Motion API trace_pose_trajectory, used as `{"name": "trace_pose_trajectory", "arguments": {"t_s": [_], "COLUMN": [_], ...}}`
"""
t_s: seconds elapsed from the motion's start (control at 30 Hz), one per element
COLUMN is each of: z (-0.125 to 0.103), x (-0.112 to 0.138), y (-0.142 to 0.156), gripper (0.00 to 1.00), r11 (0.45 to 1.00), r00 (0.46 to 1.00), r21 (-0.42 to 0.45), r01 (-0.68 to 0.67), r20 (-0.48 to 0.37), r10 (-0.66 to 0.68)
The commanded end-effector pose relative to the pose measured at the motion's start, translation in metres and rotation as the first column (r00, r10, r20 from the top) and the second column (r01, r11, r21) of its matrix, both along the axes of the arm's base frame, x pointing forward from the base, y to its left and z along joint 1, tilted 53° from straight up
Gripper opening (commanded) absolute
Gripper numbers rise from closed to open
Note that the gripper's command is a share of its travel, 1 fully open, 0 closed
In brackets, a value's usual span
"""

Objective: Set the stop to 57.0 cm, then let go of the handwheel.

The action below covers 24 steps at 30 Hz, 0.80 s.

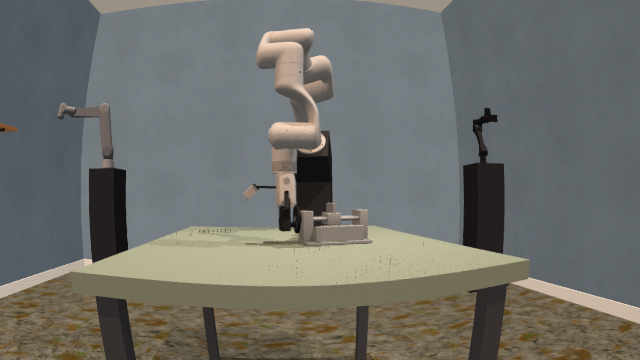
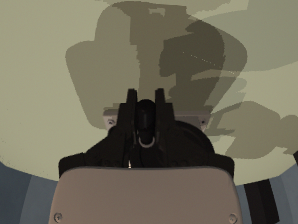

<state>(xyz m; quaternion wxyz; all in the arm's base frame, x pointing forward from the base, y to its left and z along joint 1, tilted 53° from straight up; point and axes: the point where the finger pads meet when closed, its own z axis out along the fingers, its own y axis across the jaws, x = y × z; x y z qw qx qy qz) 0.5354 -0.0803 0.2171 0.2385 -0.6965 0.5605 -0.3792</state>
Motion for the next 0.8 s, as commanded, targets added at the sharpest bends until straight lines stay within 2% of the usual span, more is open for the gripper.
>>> {"name": "trace_pose_trajectory", "arguments": {"t_s": [0.0, 0.13, 0.27, 0.77], "z": [-0.005, -0.018, -0.034, -0.040], "x": [0.002, 0.002, -0.009, -0.032], "y": [-0.001, -0.005, -0.010, -0.014], "gripper": [0.06, 0.06, 0.06, 0.06], "r11": [1.000, 1.000, 1.000, 1.000], "r00": [1.000, 1.000, 1.000, 1.000], "r21": [0.001, 0.001, 0.001, 0.001], "r01": [-0.001, -0.001, -0.001, -0.001], "r20": [-0.001, -0.001, -0.001, -0.001], "r10": [0.001, 0.001, 0.001, 0.001]}}
